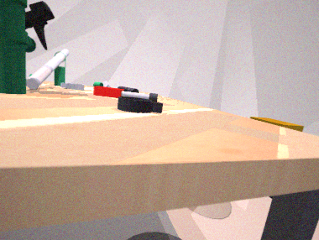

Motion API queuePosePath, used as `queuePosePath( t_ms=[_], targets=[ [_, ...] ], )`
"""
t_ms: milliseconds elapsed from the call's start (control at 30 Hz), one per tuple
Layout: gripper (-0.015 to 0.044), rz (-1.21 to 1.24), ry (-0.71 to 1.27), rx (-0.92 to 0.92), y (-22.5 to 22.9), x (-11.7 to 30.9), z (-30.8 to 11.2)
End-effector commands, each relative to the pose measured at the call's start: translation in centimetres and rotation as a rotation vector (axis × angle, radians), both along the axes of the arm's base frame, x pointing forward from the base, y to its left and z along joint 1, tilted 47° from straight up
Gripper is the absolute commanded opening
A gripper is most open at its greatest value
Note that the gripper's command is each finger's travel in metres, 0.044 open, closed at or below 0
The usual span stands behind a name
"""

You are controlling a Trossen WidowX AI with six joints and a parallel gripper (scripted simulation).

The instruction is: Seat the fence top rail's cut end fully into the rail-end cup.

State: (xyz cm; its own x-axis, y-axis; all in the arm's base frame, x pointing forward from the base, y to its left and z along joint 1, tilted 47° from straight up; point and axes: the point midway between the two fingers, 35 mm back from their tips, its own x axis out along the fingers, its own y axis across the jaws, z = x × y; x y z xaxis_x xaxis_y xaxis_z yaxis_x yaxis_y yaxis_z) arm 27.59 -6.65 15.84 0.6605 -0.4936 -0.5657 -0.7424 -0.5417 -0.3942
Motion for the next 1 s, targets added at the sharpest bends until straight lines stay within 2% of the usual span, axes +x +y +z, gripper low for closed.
queuePosePath(
  t_ms=[0, 667, 967],
  targets=[
    [0.044, -0.004, 0.001, 0.006, 0.9, -0.1, -0.1],
    [0.044, -0.003, 0.002, 0.008, 4.7, -1.1, -0.4],
    [0.044, -0.327, -0.178, 0.359, 9.2, -1.8, -2.1]
  ],
)
